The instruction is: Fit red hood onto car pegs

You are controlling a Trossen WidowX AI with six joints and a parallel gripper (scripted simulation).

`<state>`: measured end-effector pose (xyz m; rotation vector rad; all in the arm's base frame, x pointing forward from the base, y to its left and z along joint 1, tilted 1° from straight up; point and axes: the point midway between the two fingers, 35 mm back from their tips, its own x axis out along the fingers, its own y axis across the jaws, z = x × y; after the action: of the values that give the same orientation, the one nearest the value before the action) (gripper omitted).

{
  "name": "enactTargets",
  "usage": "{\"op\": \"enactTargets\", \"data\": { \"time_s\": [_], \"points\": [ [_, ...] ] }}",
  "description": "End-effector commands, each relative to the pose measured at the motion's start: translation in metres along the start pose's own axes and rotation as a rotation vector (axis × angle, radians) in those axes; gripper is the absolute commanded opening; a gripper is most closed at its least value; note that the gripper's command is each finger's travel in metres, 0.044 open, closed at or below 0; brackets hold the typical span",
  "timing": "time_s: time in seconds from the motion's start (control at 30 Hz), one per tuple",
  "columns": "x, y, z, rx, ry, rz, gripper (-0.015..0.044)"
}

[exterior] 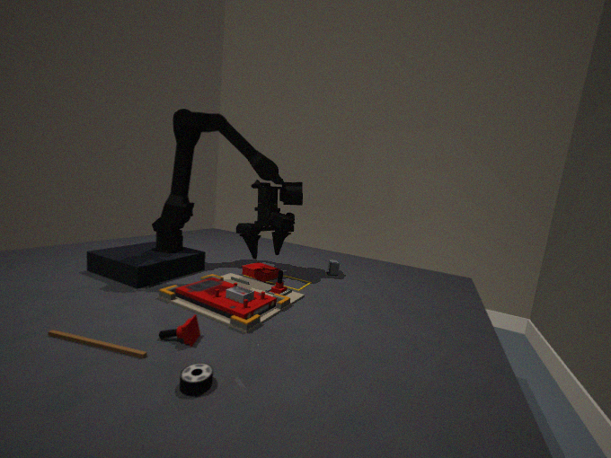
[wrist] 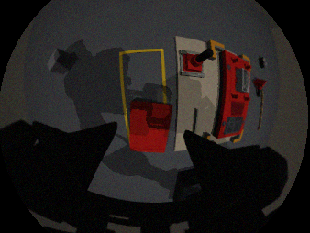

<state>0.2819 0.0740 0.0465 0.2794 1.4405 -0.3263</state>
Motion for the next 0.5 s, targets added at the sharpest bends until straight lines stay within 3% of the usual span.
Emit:
{"op": "enactTargets", "data": {
  "time_s": [0.0,0.47],
  "points": [
    [-0.0189,-0.0004,-0.0130,-0.035,0.091,0.013,0.0440],
    [-0.0145,-0.0001,-0.0130,-0.035,0.091,0.013,0.0440]
  ]
}}
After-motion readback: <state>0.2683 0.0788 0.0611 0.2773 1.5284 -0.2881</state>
